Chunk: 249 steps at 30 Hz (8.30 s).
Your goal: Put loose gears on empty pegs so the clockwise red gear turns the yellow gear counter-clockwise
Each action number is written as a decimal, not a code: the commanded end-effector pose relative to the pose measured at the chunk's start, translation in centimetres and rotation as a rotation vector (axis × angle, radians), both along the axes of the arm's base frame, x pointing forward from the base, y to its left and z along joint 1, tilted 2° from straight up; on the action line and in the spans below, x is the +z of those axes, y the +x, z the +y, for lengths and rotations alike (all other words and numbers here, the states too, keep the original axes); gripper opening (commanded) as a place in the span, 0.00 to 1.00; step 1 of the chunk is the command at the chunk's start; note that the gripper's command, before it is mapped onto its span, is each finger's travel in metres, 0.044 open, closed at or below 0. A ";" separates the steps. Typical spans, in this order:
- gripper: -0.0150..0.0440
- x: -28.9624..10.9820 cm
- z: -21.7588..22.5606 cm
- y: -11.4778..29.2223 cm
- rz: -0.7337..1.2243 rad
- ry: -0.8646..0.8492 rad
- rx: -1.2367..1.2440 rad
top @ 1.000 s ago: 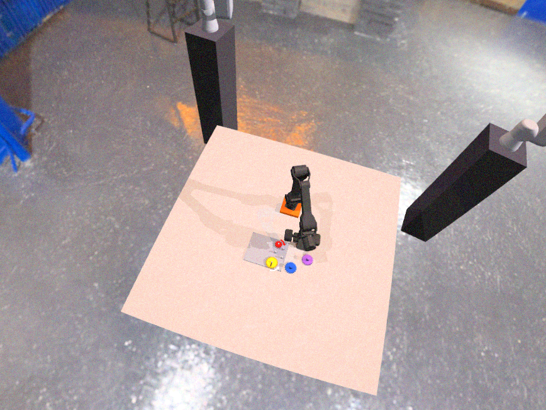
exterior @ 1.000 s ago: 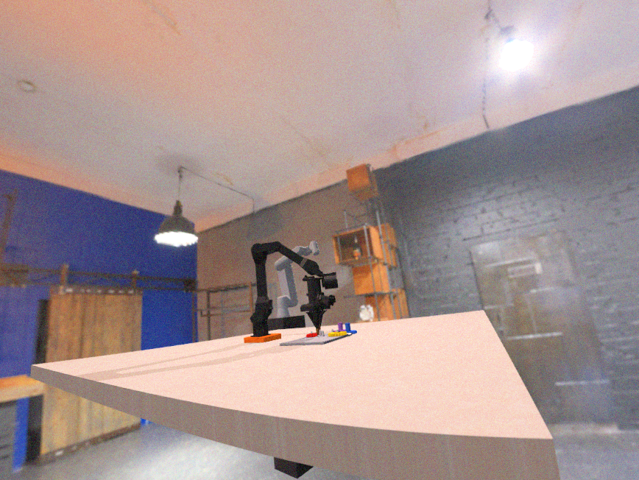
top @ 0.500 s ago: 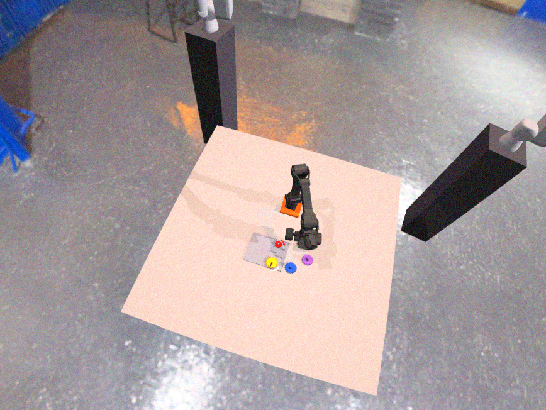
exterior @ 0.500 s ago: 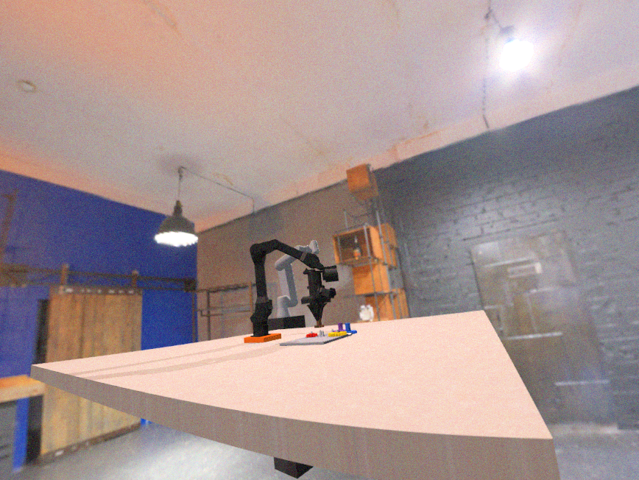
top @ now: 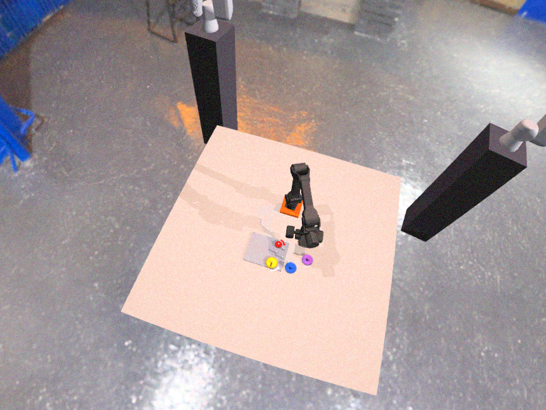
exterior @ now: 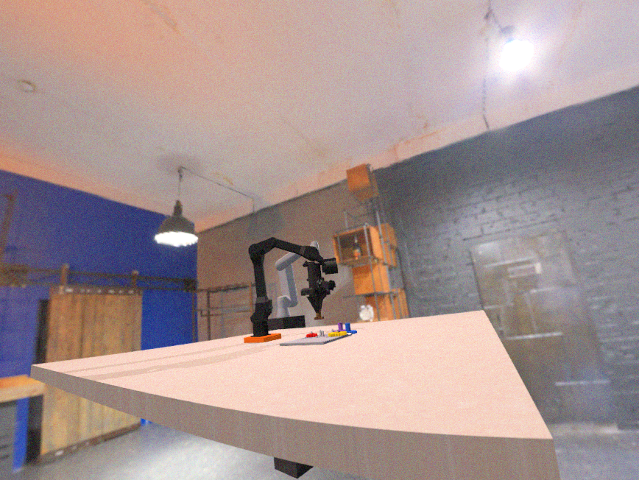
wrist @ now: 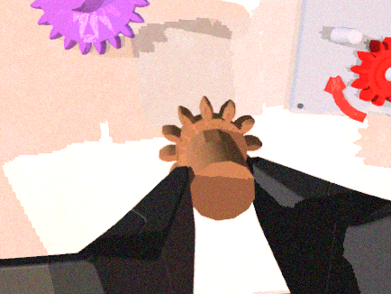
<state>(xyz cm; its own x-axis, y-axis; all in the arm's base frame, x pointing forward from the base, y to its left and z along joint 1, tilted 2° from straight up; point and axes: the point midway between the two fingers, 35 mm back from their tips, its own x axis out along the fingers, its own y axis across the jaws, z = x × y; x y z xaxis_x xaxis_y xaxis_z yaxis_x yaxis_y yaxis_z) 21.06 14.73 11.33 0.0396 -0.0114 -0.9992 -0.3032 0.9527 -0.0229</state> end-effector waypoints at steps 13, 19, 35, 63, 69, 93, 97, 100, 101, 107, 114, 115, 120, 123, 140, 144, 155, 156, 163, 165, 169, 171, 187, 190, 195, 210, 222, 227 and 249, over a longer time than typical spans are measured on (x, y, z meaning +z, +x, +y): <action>0.25 3.7 -0.2 -0.4 -0.004 0.001 -0.006; 0.25 5.1 -0.3 -0.6 -0.004 0.001 -0.006; 0.25 7.7 -0.9 -1.2 -0.005 0.000 -0.007; 0.25 3.0 -4.1 3.6 -0.009 -0.003 -0.007; 0.25 1.9 -5.1 4.5 -0.010 -0.004 -0.007; 0.25 0.4 -7.2 5.9 -0.012 -0.007 -0.007; 0.25 0.4 -7.2 5.9 -0.012 -0.007 -0.007; 0.25 0.4 -7.2 5.9 -0.012 -0.007 -0.007; 0.25 0.4 -7.2 5.9 -0.012 -0.007 -0.007; 0.25 0.2 -7.2 6.0 -0.012 -0.008 0.011; 0.25 -0.6 -7.2 6.0 -0.010 -0.014 0.147; 0.25 -0.8 -7.2 6.0 -0.009 -0.015 0.166; 0.25 -1.5 -7.3 6.0 -0.009 -0.017 0.216; 0.25 -1.9 -7.3 6.0 -0.009 -0.017 0.206; 0.25 -4.4 -7.3 6.1 -0.014 0.000 -0.156; 0.25 -4.7 -7.4 6.2 -0.015 0.003 -0.216; 0.25 -4.5 -7.3 6.2 -0.013 -0.004 -0.080; 0.25 -4.5 -7.3 6.2 -0.013 -0.005 -0.054; 0.25 -4.6 -7.3 6.1 -0.010 -0.013 0.132; 0.25 -4.6 -7.4 6.1 -0.009 -0.016 0.184; 0.25 -4.7 -7.4 6.2 -0.008 -0.018 0.244; 0.25 -4.7 -7.4 6.2 -0.008 -0.018 0.231; 0.25 -4.9 -7.3 6.1 -0.014 -0.002 -0.125; 0.25 -4.9 -7.4 6.2 -0.015 0.002 -0.207; 0.25 -5.0 -7.4 6.2 -0.016 0.004 -0.254; 0.48 -4.8 -7.3 6.2 -0.012 -0.006 -0.021; 0.49 -0.6 -7.2 6.1 -0.012 -0.007 -0.007; 0.58 -0.8 -6.8 6.7 -0.017 -0.003 -0.065; 1.00 -0.8 0.7 13.5 -0.026 0.040 -0.817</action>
<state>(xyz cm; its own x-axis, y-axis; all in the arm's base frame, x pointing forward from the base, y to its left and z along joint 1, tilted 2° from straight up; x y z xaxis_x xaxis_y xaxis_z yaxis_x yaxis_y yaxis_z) 34.39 15.29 10.77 0.0594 -0.0088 -0.9982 0.4698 0.8825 0.0202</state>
